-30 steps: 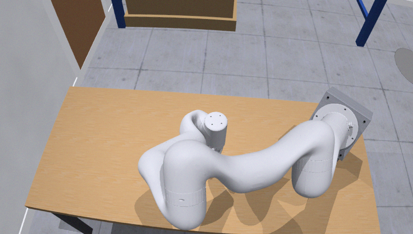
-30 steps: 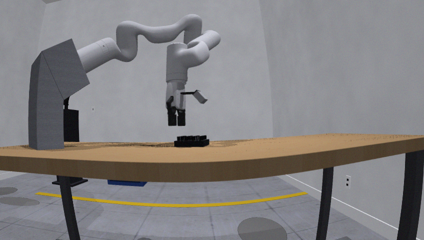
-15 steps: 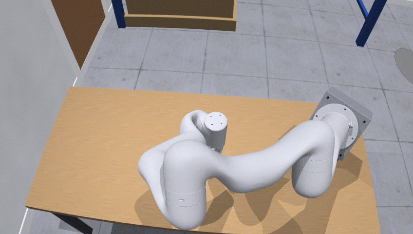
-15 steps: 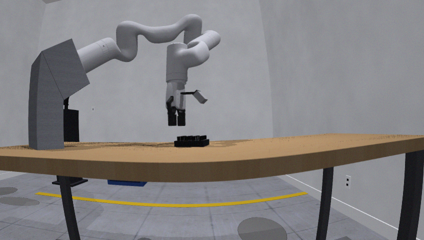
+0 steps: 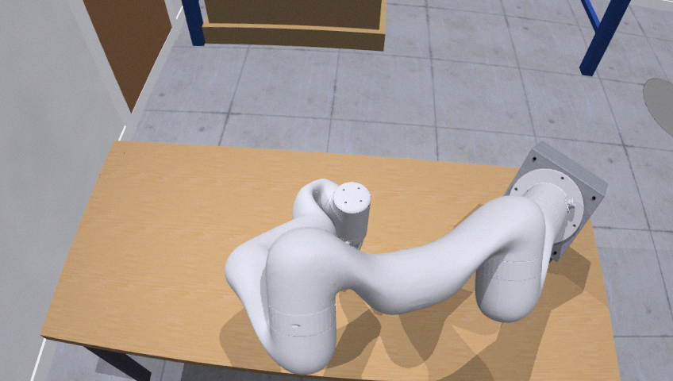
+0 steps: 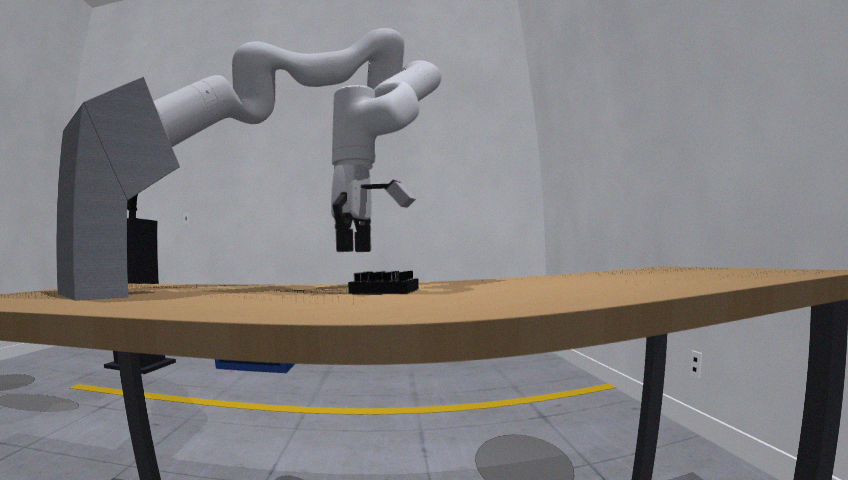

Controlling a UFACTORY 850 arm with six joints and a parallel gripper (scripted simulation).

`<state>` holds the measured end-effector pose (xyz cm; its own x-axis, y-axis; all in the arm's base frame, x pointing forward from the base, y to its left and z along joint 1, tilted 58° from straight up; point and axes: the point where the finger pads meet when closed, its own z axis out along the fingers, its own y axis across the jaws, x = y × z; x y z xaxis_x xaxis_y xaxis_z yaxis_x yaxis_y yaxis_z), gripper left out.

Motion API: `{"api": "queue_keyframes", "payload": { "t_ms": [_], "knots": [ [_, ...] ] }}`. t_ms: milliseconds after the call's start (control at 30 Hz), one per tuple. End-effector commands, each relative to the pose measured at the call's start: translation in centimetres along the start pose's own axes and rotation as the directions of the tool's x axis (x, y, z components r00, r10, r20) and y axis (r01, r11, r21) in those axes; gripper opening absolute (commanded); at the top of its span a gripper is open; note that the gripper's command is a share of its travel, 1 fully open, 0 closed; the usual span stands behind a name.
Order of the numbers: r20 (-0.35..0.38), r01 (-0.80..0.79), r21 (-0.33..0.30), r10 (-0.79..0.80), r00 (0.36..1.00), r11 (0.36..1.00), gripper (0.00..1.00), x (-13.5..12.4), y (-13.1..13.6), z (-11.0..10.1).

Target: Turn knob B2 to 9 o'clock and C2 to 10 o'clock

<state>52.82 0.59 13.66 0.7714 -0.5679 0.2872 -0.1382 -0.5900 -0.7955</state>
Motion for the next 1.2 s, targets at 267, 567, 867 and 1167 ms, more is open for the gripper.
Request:
{"api": "queue_keyframes", "payload": {
  "t_ms": [267,567,867,1167],
  "knots": [
    [-0.001,0.000,0.000,0.000,1.000,1.000,1.00,0.03,0.00,-0.03],
    [-0.001,0.000,0.000,0.000,1.000,1.000,1.00,0.03,0.00,-0.03],
    [-0.001,0.023,0.000,-0.023,1.000,1.000,1.00,0.09,0.00,-0.05],
    [-0.001,0.263,0.001,-0.263,0.965,0.965,1.00,0.74,0.01,-0.33]
  ]
}}
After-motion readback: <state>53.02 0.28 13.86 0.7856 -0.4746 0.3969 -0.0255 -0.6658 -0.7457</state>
